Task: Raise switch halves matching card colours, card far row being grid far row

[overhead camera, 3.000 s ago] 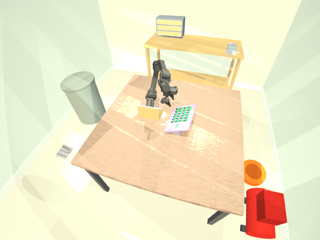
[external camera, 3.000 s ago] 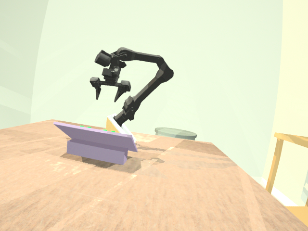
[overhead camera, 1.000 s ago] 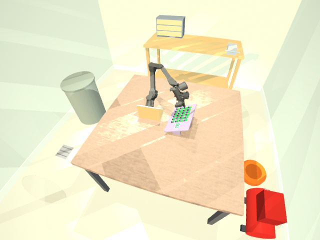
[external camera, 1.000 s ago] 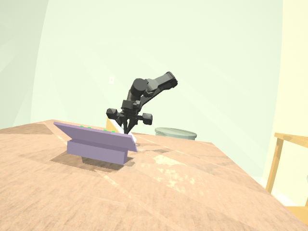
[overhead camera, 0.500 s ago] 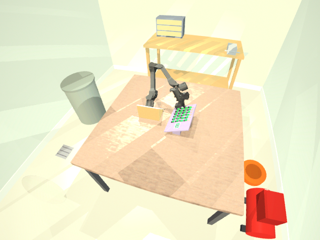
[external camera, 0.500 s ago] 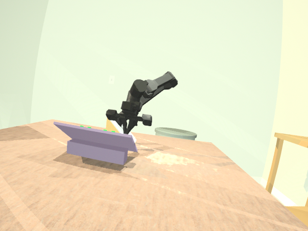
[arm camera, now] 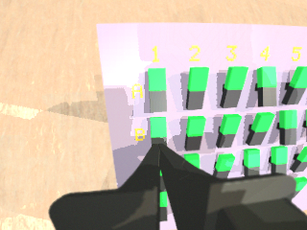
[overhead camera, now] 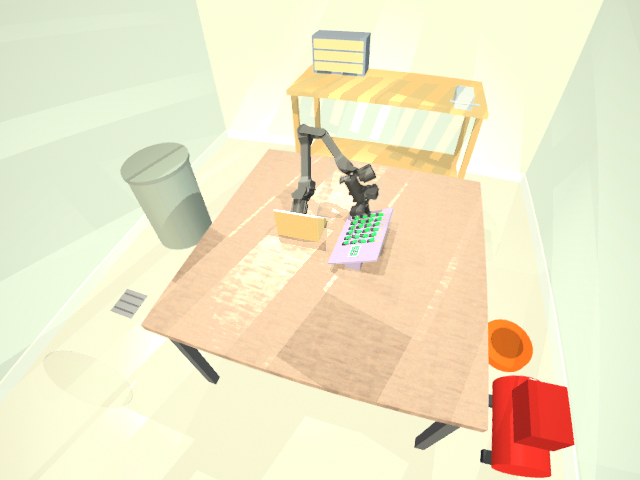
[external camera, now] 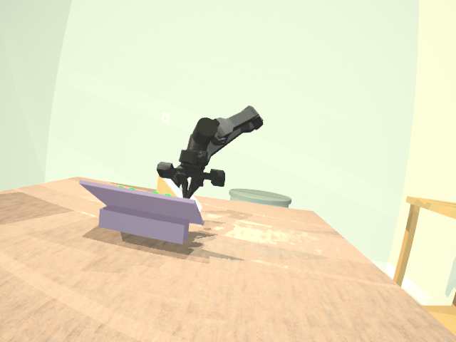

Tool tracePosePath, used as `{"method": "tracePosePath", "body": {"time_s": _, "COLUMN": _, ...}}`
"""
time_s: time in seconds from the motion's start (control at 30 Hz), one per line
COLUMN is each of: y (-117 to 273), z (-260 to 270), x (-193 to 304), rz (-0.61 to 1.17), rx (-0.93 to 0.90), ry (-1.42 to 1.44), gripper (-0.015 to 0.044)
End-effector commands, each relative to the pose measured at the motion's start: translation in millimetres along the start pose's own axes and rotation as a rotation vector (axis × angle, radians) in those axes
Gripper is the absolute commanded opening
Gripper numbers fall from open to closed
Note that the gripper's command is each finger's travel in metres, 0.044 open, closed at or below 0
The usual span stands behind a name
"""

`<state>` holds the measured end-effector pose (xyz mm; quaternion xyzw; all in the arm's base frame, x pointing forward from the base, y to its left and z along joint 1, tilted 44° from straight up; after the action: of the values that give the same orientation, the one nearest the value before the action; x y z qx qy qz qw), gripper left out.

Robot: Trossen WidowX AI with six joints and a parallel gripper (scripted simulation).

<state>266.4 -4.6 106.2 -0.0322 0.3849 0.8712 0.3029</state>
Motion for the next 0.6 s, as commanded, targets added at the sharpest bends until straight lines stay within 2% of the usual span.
{"method": "tracePosePath", "body": {"time_s": 0.0, "y": -1.1, "z": -1.4, "x": 1.6, "rz": 0.002, "rx": 0.004, "ry": -0.007, "gripper": 0.0}}
{"method": "tracePosePath", "body": {"time_s": 0.57, "y": -3.3, "z": -1.4, "x": 1.7, "rz": 0.002, "rx": 0.004, "ry": -0.007, "gripper": 0.0}}
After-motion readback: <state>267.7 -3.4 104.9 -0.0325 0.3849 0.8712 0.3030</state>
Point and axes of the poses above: the point midway between the two fingers, 35 mm back from their tips, its own y axis back along the fingers, its own z axis across the jaws, x = y × z, the point moved 5 cm from there along y, back along the fingers, and after that the axes turned 2 degrees about -y, right-handed, at the moved point
